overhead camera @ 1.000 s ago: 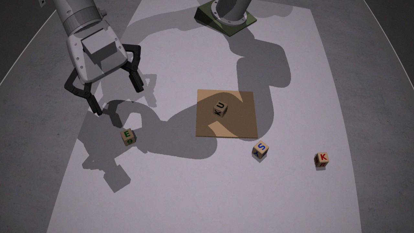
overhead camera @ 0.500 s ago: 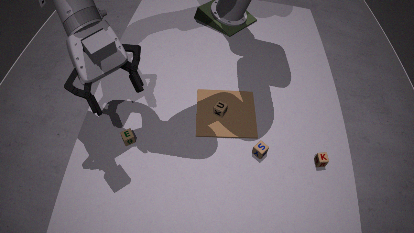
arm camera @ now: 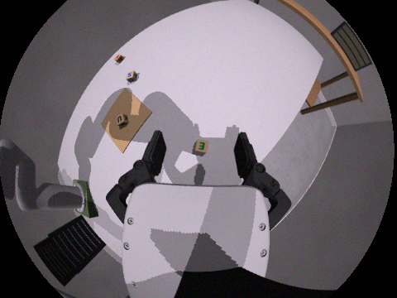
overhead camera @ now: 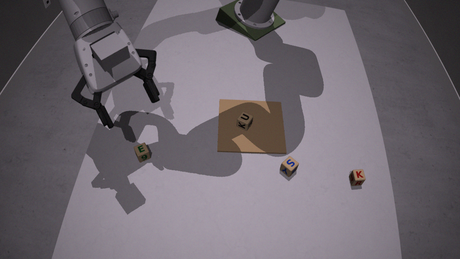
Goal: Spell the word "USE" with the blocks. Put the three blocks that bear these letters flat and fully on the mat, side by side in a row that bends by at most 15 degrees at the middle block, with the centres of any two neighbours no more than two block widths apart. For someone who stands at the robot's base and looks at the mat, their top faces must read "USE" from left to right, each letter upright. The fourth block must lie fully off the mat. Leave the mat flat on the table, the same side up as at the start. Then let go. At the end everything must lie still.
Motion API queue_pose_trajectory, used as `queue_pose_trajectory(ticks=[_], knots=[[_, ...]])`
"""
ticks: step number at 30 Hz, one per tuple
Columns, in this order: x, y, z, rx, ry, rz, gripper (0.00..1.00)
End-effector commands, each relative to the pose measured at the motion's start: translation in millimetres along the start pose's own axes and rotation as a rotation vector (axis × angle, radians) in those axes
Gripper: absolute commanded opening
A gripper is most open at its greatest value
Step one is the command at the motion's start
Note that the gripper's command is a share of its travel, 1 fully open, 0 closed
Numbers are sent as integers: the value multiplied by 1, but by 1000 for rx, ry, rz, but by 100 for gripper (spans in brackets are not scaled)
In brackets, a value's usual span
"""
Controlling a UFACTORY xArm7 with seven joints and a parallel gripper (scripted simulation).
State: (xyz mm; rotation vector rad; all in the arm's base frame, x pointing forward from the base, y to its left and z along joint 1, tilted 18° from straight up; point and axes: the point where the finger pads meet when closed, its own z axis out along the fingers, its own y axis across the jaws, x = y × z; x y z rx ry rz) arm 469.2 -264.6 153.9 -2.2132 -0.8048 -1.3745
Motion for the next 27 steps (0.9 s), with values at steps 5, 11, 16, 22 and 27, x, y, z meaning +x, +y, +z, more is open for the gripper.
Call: queue_pose_trajectory(ticks=[5, 11, 16, 22, 27], knots=[[1, 1, -2, -3, 0, -3, 100], [1, 1, -2, -3, 0, -3, 100], [1, 0, -1, -1, -3, -1, 100], [6, -23, 9, 53, -57, 32, 100], [13, -63, 23, 138, -166, 69, 100]])
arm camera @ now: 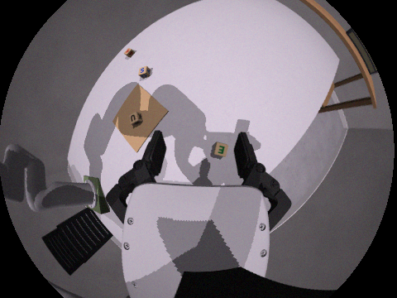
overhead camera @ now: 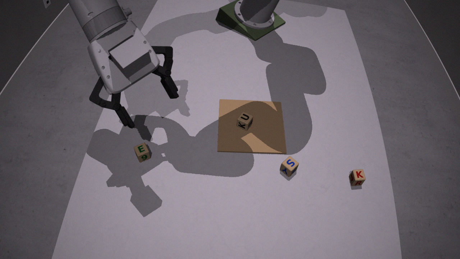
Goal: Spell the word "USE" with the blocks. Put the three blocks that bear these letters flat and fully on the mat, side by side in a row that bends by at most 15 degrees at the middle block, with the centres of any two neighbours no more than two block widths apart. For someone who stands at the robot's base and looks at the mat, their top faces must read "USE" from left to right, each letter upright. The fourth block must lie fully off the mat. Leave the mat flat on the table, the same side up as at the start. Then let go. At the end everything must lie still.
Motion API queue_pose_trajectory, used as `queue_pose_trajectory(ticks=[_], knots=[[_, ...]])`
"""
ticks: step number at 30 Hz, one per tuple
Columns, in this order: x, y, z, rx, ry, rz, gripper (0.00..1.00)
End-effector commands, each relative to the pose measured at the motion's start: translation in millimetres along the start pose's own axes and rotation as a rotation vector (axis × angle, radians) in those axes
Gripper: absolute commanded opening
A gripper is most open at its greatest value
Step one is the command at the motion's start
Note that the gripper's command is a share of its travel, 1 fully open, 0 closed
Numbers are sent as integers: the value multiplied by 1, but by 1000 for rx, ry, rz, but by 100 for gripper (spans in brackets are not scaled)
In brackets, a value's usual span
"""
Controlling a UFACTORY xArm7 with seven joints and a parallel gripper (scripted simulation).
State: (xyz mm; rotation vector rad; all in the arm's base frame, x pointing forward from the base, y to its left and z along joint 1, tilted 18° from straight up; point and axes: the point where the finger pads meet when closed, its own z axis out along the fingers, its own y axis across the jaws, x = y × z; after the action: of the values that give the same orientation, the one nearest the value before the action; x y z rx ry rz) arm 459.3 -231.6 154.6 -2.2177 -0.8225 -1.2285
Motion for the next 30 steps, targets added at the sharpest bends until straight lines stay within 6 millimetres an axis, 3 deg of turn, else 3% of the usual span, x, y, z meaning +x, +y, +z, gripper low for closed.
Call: queue_pose_trajectory(ticks=[1, 2, 3, 6, 20, 22, 30], knots=[[7, -32, 12, 61, -96, 32, 100], [7, -32, 12, 61, -96, 32, 100], [9, -49, 17, 92, -149, 39, 100], [11, -66, 22, 120, -206, 41, 100], [11, -67, 22, 121, -208, 41, 100], [14, -101, 29, 163, -339, 20, 100], [14, -101, 29, 163, -340, 20, 100]])
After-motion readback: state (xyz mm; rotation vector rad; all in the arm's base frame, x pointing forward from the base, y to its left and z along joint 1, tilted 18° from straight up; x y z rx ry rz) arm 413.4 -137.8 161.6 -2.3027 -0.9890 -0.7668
